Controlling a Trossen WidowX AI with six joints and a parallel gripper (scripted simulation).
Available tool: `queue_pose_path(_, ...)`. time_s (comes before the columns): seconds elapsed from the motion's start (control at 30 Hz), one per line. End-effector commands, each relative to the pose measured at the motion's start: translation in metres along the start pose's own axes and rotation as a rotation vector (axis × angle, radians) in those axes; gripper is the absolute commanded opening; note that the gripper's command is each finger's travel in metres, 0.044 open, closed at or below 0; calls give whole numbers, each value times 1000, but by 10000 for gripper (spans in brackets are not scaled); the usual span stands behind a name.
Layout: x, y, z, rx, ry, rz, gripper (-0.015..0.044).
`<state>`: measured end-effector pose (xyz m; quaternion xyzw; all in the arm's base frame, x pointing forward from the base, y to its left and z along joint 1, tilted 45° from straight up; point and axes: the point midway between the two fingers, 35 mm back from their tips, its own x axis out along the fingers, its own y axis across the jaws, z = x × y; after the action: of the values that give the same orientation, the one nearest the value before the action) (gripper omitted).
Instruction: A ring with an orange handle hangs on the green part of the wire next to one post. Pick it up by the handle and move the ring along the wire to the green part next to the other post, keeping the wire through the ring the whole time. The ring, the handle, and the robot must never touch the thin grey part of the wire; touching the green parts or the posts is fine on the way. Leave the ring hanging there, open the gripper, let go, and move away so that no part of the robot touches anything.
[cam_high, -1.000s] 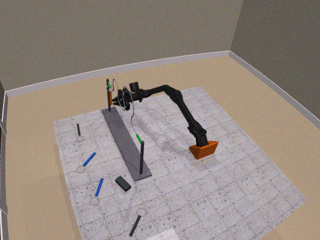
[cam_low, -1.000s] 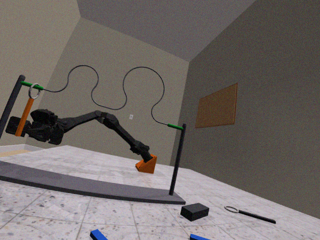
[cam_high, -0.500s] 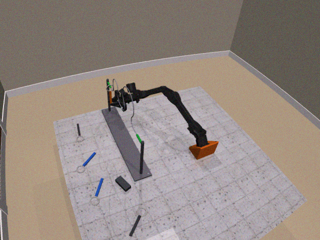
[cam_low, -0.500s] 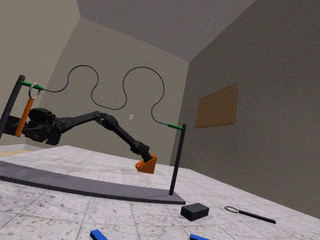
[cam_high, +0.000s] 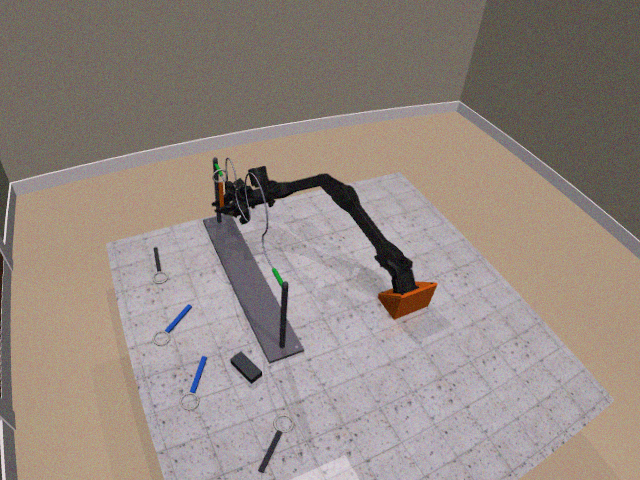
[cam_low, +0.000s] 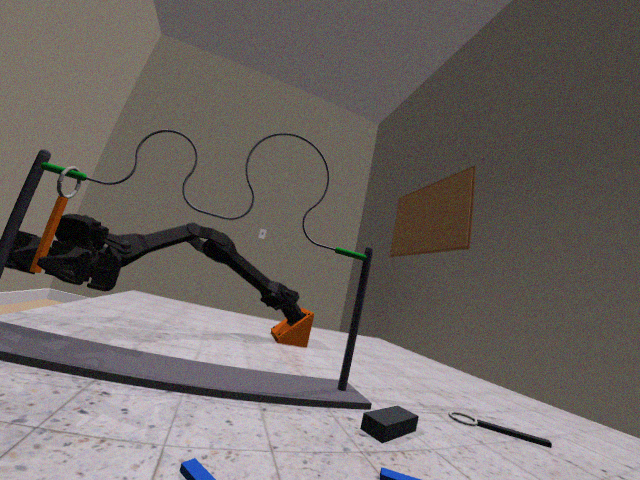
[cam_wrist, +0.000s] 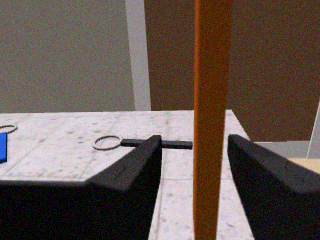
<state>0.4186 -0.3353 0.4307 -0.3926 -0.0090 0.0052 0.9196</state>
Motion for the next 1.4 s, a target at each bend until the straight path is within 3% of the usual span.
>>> queue_pose_path(0.0, 1, -2, 2, -1, 1, -6, 160)
queue_pose_path(0.67, 1, -2, 2, -1, 1, -6, 160)
queue_pose_path(1.07, 0, -1, 2, -4, -2, -2, -150)
queue_pose_path(1.37, 1, -1, 6, -2, -2, -4, -150)
